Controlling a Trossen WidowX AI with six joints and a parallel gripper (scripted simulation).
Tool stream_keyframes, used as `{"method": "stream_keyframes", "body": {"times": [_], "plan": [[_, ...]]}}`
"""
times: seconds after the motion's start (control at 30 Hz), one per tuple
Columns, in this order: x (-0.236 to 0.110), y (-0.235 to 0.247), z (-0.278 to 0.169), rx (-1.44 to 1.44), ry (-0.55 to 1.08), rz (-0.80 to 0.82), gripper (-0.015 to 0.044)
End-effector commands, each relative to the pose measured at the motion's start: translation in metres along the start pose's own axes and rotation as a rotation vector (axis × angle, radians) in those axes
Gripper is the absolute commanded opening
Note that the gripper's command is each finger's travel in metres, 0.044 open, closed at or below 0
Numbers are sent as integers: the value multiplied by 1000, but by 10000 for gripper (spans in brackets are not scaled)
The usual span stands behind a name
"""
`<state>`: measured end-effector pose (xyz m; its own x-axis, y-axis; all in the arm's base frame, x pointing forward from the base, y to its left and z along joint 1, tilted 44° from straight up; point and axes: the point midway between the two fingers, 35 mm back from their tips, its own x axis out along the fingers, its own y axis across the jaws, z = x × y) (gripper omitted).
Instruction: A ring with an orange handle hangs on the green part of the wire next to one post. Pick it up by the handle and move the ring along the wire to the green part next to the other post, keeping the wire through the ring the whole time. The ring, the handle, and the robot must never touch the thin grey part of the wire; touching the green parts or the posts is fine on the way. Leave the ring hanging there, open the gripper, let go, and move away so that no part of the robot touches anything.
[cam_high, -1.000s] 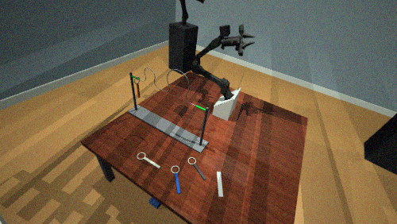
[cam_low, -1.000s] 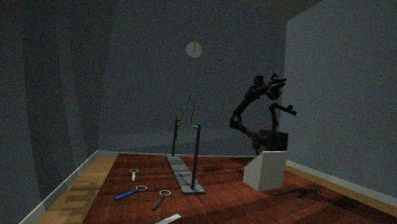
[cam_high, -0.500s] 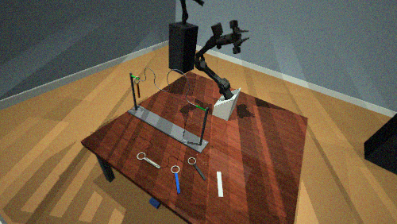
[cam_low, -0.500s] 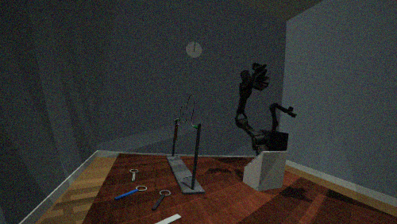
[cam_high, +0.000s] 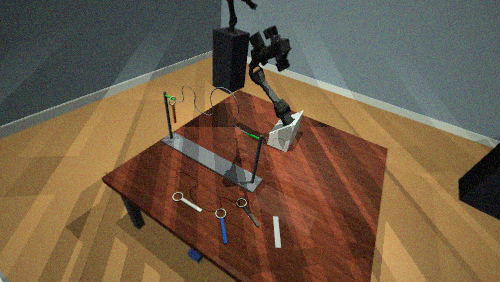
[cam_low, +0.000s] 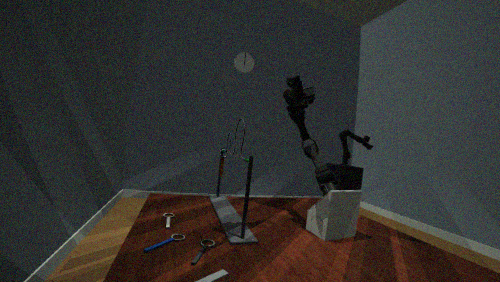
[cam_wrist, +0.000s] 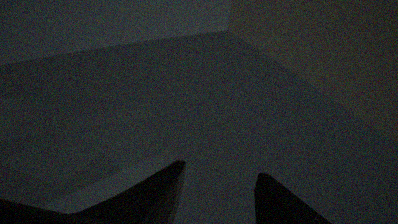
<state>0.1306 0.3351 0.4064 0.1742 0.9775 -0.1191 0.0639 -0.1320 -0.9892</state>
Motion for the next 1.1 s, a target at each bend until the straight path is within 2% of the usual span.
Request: {"method": "stream_keyframes", "body": {"times": [0.0, 0.27, 0.53, 1.07], "plan": [[-9, -11, -46, 56, 100, -46, 160], [-38, -27, -116, 115, 260, -125, 160], [-81, -41, -177, 150, 414, -205, 160], [-207, -64, -268, 156, 716, -351, 160]]}}
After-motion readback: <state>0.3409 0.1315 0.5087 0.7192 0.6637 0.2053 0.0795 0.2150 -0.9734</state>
